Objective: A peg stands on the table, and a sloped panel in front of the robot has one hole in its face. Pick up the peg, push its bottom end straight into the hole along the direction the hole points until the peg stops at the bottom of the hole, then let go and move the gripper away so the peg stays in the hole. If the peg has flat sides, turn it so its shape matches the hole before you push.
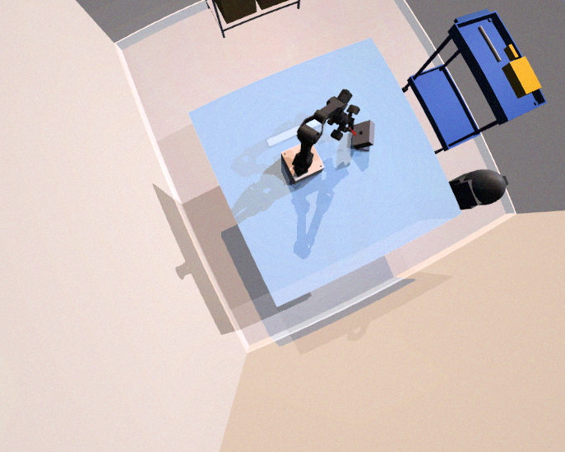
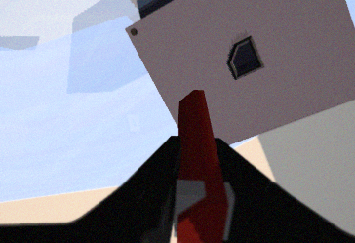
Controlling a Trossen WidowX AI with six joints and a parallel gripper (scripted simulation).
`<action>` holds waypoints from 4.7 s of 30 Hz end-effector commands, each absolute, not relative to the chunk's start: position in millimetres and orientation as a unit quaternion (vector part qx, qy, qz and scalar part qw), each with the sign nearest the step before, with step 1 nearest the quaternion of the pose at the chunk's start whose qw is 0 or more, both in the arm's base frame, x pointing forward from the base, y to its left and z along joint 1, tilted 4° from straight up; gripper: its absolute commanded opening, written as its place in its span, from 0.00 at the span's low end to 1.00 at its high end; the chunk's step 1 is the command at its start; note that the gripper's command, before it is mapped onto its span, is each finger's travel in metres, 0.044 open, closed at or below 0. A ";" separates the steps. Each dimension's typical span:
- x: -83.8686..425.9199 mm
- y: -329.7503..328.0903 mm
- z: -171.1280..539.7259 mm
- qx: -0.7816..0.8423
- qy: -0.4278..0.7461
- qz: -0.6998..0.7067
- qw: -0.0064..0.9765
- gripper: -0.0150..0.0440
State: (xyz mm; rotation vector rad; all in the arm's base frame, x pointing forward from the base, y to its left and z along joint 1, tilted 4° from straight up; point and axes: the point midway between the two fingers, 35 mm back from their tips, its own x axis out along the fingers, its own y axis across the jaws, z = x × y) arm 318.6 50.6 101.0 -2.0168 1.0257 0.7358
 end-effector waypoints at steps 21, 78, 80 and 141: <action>313.3 70.3 108.4 -0.854 0.333 0.307 0.257 0.25; 350.8 60.4 73.6 -0.899 0.271 0.312 0.145 0.25; 352.5 59.4 71.9 -0.899 0.271 0.312 0.145 0.25; 373.5 46.7 52.7 -0.899 0.272 0.310 0.145 0.25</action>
